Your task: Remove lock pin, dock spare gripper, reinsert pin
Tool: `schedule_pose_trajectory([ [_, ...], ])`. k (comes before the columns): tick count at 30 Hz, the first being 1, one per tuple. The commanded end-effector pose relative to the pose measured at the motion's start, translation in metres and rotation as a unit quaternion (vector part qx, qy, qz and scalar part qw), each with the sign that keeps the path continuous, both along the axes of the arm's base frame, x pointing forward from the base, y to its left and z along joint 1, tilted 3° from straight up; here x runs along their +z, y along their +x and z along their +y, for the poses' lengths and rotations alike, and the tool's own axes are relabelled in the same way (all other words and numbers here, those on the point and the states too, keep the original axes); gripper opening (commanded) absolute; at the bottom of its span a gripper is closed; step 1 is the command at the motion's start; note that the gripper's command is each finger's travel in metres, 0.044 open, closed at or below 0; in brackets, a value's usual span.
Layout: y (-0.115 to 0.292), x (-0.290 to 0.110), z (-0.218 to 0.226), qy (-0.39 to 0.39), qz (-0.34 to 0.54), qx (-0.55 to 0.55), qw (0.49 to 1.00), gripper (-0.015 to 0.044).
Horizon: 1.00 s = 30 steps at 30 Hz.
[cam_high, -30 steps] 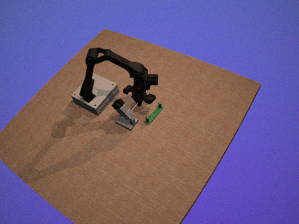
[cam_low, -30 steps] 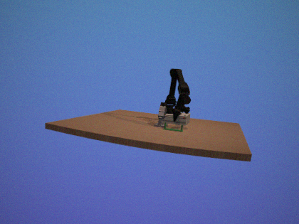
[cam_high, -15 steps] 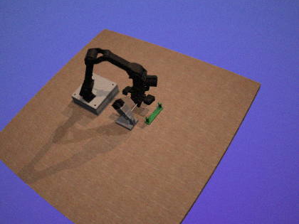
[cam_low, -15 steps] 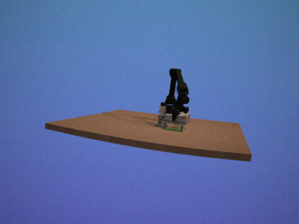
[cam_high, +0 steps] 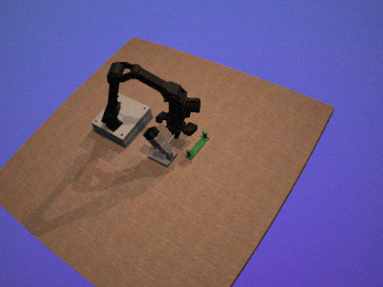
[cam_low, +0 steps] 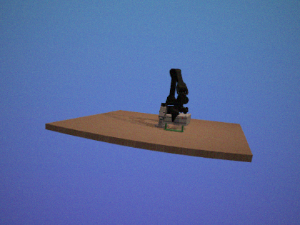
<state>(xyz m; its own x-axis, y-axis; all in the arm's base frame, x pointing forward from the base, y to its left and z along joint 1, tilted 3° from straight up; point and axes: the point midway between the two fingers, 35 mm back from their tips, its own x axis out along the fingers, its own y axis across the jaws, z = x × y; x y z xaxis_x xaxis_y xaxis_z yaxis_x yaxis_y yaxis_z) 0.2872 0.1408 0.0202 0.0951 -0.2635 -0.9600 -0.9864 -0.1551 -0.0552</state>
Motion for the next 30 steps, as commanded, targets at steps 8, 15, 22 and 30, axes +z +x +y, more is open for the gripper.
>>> schedule_pose_trajectory([
  [8,0.000,-0.001,-0.008,-0.002,-0.001,0.001,1.000,0.0000],
  [15,0.001,-0.001,-0.011,-0.002,-0.001,0.001,1.000,0.0000],
  [22,0.001,0.000,-0.015,-0.002,-0.002,0.001,1.000,0.0000],
  [30,0.003,0.000,-0.019,-0.002,-0.002,0.001,1.000,0.0000],
])
